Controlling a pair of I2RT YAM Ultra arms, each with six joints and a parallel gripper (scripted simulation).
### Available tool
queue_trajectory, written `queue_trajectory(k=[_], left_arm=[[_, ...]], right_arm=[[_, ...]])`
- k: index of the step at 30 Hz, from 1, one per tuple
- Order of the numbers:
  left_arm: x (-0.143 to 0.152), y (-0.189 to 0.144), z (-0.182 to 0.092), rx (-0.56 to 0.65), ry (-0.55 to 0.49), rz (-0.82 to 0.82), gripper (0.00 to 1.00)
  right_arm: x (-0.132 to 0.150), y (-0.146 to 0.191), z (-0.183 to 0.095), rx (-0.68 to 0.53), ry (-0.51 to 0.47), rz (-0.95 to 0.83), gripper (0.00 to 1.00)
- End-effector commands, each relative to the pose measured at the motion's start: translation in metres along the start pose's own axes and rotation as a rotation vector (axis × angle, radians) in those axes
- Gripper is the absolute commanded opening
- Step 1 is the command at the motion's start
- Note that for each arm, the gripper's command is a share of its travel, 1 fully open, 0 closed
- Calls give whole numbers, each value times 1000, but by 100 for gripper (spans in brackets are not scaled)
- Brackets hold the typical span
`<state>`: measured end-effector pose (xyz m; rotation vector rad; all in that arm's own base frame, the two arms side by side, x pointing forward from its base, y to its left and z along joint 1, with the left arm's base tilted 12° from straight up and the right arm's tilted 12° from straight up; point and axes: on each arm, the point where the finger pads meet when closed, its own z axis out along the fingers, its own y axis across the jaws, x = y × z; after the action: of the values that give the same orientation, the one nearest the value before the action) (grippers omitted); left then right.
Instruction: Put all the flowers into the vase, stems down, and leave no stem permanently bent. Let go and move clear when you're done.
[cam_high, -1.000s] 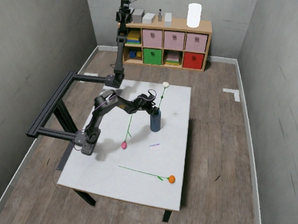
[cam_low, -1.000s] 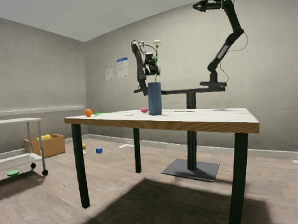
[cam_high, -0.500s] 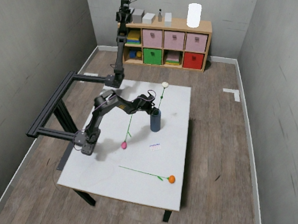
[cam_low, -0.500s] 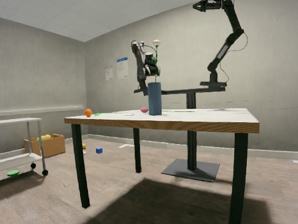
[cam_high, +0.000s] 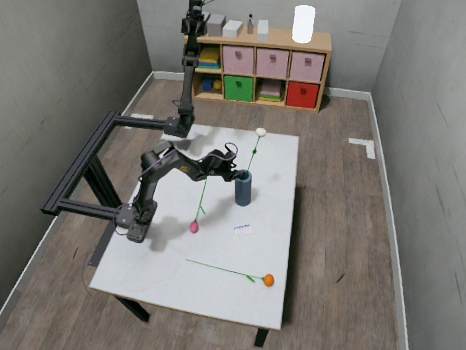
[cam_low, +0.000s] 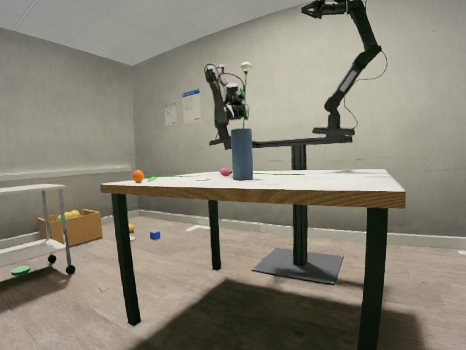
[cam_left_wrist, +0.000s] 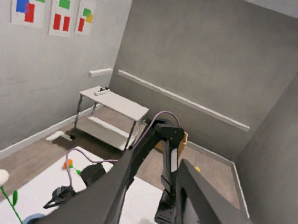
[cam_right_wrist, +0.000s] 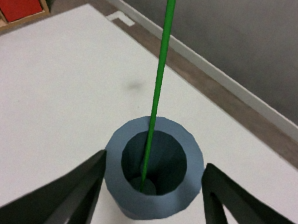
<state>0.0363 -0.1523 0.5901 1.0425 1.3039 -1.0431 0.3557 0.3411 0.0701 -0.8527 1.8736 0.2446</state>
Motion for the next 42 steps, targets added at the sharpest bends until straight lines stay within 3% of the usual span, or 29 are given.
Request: queue_trajectory(k=[1,19,27,34,42], left_arm=[[0,-1,6,-1,14,-7,30],[0,-1,6,-1,14,-7,30],[0,-1,6,-1,14,-7,30],[0,-1,6,-1,14,-7,30],[0,-1,6,-1,14,-7,30]], right_arm=[[-26,4,-9,-3,-71,13,60],[-7,2,-3,-4,-31,7,60],[-41,2,-11,2,-80,16,60],[-50,1,-19,3,-69,16,60],[-83,1,-40,3,-69,16,60]])
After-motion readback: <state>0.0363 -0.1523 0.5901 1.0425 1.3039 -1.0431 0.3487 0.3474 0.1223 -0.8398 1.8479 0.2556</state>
